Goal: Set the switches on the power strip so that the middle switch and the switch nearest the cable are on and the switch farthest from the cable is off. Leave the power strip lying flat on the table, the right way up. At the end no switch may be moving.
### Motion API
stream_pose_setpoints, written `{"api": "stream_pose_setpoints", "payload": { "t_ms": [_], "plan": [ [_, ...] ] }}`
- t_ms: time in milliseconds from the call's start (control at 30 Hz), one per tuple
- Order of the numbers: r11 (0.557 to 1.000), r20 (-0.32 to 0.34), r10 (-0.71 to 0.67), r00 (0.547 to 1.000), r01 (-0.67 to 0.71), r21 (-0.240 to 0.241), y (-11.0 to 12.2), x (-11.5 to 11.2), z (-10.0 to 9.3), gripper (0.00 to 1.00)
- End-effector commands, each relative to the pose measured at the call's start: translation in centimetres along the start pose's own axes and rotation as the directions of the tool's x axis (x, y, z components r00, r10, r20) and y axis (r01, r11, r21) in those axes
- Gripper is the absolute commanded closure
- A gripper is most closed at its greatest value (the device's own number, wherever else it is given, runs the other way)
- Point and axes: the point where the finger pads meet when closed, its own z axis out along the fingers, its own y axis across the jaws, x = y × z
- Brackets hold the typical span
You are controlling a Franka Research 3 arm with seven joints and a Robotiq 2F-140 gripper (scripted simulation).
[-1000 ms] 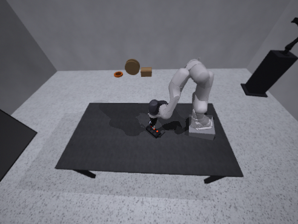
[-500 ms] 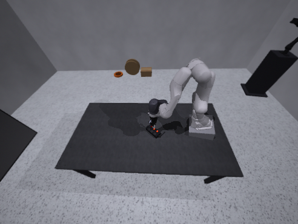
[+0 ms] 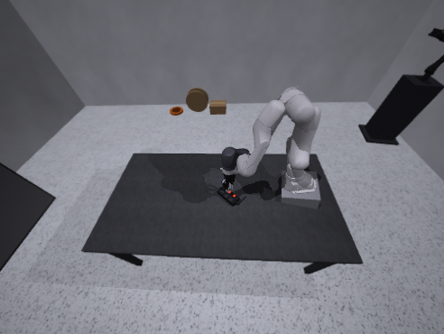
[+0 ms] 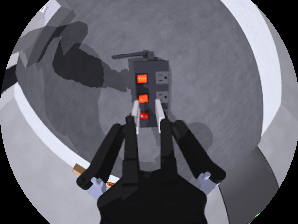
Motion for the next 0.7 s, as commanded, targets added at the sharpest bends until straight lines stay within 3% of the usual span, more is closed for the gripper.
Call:
{"api": "stream_pose_setpoints", "payload": {
  "t_ms": [0, 367, 667],
  "plan": [
    [1.0, -0.003, -0.001, 1.0, 0.001, 0.002, -0.1, 0.1, -0.2, 0.0],
    [1.0, -0.003, -0.001, 1.0, 0.001, 0.002, -0.1, 0.1, -3.3, 0.0],
    [1.0, -0.003, -0.001, 1.0, 0.001, 0.002, -0.1, 0.0, -7.5, 0.0]
  ]
}}
